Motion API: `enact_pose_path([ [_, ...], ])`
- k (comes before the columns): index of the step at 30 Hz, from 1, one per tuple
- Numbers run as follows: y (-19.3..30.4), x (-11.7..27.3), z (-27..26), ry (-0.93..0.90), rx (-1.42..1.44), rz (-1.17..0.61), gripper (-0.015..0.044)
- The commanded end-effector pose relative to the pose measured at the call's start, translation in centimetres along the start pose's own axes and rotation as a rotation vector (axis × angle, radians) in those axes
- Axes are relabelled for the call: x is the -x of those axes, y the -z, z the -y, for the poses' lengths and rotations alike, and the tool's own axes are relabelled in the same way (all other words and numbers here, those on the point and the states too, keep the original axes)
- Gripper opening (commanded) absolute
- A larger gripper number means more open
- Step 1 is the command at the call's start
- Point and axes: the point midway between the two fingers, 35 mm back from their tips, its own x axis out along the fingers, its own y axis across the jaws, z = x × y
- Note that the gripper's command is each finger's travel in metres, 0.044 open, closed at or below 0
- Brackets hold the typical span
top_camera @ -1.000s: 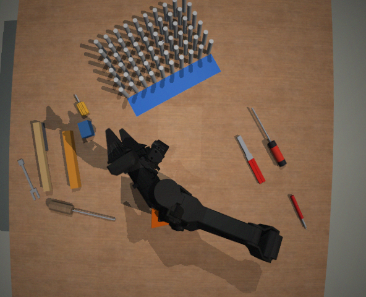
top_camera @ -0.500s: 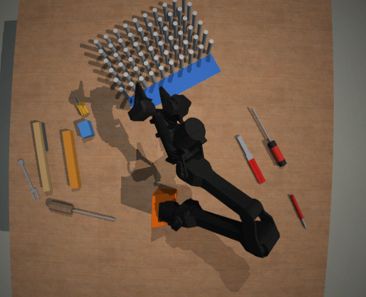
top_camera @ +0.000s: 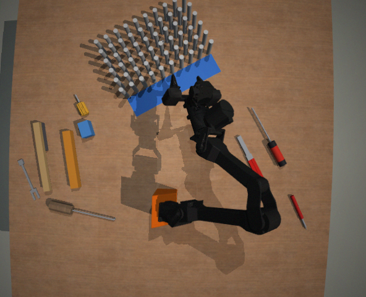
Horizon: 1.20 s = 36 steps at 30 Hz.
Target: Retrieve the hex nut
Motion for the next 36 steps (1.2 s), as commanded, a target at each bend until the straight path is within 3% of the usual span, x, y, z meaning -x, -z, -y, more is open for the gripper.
enact_pose_path([
  [1, 0.2, -0.4, 0.6, -0.002, 0.04, 0.002, 0.044],
  [32, 0.2, -0.4, 0.6, -0.002, 0.04, 0.002, 0.044],
  [36, 0.7, -1.0, -3.5, -0.114, 0.126, -0.02, 0.044],
])
